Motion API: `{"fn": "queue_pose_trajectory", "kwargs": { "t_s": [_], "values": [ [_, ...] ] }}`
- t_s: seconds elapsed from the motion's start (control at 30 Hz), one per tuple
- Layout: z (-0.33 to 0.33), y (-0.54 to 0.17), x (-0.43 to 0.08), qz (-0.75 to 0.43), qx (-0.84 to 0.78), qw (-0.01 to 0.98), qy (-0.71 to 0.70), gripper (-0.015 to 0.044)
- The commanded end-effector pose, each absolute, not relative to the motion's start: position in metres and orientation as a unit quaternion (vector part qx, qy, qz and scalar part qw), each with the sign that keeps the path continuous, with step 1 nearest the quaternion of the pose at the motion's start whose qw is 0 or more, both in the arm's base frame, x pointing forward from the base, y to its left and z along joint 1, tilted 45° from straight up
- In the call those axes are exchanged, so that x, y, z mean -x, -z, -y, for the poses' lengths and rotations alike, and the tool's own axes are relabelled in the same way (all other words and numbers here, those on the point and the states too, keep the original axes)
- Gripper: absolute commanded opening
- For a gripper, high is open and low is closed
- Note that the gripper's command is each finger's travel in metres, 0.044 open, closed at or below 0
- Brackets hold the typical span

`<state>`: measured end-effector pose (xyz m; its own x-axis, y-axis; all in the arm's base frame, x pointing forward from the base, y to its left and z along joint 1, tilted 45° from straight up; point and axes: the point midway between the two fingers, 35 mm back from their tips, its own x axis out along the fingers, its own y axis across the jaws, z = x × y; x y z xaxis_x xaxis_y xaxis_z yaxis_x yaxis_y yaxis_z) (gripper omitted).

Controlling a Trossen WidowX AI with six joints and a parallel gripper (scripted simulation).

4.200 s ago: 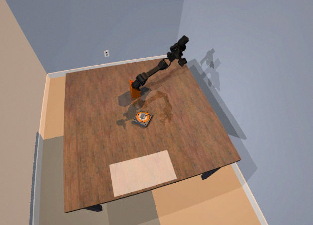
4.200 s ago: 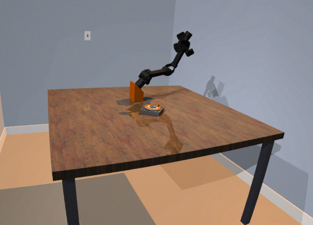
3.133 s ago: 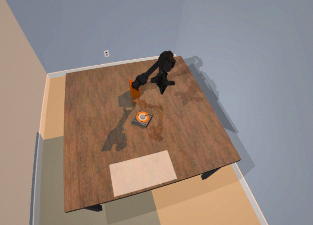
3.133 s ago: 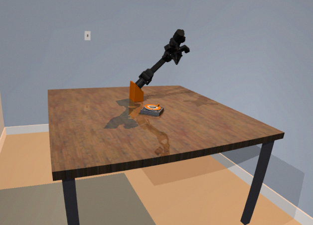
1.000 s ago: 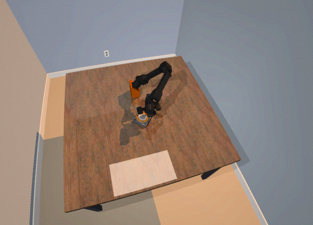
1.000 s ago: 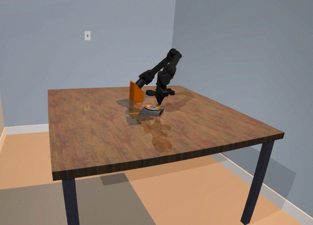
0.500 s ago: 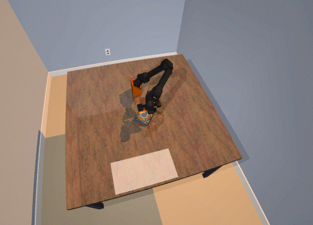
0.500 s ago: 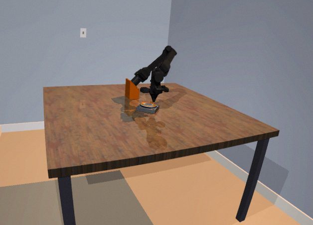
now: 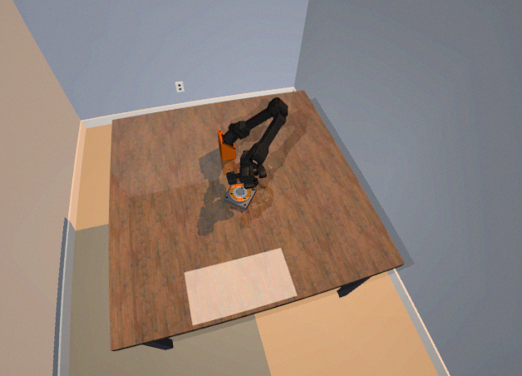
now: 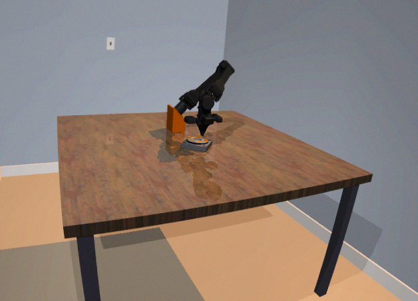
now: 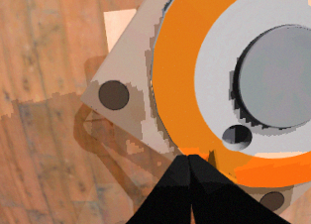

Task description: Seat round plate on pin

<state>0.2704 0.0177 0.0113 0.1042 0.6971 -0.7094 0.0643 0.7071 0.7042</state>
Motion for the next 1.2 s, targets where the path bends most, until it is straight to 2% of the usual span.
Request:
{"fn": "queue_pose_trajectory", "kwargs": {
  "t_s": [0.0,1.17],
  "values": [
    [-0.015,-0.007,-0.263,-0.631,-0.302,0.676,-0.231,0.0],
    [0.013,0.016,-0.249,-0.631,-0.301,0.677,-0.23,0.0]
  ]
}}
